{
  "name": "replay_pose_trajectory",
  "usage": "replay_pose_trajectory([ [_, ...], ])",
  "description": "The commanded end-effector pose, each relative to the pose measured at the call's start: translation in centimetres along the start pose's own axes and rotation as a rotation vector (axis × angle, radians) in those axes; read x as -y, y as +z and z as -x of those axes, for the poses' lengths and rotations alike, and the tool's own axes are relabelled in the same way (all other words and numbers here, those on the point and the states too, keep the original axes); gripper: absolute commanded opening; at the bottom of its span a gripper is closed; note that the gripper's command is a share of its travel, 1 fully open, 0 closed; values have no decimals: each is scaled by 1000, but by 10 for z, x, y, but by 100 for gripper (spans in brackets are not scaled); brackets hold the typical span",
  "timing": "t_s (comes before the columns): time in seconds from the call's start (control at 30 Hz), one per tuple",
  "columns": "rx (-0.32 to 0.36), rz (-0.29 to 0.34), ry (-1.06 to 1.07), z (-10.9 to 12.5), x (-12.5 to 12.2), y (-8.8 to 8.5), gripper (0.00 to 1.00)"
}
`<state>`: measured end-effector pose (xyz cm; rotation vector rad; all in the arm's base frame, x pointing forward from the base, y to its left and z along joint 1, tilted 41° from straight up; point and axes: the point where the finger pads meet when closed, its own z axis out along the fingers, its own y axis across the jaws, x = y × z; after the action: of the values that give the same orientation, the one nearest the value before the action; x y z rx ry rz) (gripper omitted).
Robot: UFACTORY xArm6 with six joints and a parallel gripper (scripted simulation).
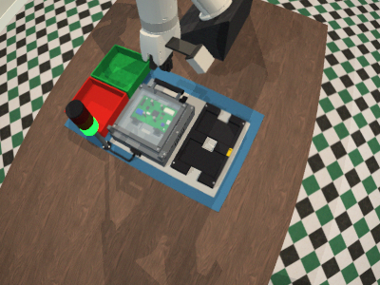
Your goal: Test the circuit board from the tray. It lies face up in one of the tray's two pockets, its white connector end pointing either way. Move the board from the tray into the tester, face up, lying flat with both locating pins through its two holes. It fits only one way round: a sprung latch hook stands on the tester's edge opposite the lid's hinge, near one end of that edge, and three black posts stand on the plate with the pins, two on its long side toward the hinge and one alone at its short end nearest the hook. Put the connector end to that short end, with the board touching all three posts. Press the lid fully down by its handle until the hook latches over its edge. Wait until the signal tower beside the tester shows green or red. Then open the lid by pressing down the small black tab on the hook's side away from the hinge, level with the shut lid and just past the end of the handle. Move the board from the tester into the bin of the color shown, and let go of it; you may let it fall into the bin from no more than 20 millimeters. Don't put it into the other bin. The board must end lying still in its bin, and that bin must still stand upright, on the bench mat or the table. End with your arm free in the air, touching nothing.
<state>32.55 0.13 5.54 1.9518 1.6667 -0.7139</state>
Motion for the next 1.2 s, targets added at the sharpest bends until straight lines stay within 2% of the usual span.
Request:
replay_pose_trajectory([
  [0.0, -2, 3, 1, 0, -1, -4, 0],
  [0.9, -2, 3, 42, 0, -1, -9, 0],
  [1.17, -2, 3, 196, 0, -1, -9, 0],
])
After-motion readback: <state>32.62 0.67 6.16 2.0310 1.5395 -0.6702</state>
